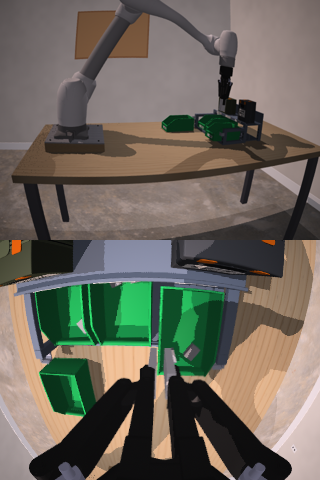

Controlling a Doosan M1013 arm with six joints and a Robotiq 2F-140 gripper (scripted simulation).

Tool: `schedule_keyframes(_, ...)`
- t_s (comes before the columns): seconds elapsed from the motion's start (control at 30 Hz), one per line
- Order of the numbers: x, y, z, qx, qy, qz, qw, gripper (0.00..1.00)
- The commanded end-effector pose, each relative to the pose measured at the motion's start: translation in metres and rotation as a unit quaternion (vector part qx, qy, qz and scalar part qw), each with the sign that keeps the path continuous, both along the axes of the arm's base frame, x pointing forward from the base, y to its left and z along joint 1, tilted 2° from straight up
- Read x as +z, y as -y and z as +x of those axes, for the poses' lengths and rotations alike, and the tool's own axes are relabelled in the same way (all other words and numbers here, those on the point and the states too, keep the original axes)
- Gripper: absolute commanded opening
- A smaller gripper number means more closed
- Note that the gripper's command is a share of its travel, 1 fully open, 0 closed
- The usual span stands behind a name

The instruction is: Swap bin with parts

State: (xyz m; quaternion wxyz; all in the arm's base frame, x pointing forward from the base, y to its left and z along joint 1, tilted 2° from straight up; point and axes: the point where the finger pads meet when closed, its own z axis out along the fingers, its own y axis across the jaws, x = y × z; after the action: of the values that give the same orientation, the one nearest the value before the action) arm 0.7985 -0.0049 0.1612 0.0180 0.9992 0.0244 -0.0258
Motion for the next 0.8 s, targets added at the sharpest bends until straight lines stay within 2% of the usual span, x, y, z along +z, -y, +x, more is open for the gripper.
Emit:
schedule_keyframes(0.0, 0.0004, 0.0, 0.0, 0.0, 0.0, 0.0, 1.0, 0.15)
schedule_keyframes(0.17, 0.0005, 0.0, 0.0, 0.0, 0.0, 0.0, 1.0, 0.15)
schedule_keyframes(0.2, 0.0005, 0.0, 0.0, 0.0, 0.0, 0.0, 1.0, 0.1)
schedule_keyframes(0.77, 0.0005, 0.0, 0.0, 0.0, 0.0, 0.0, 1.0, 0.1)
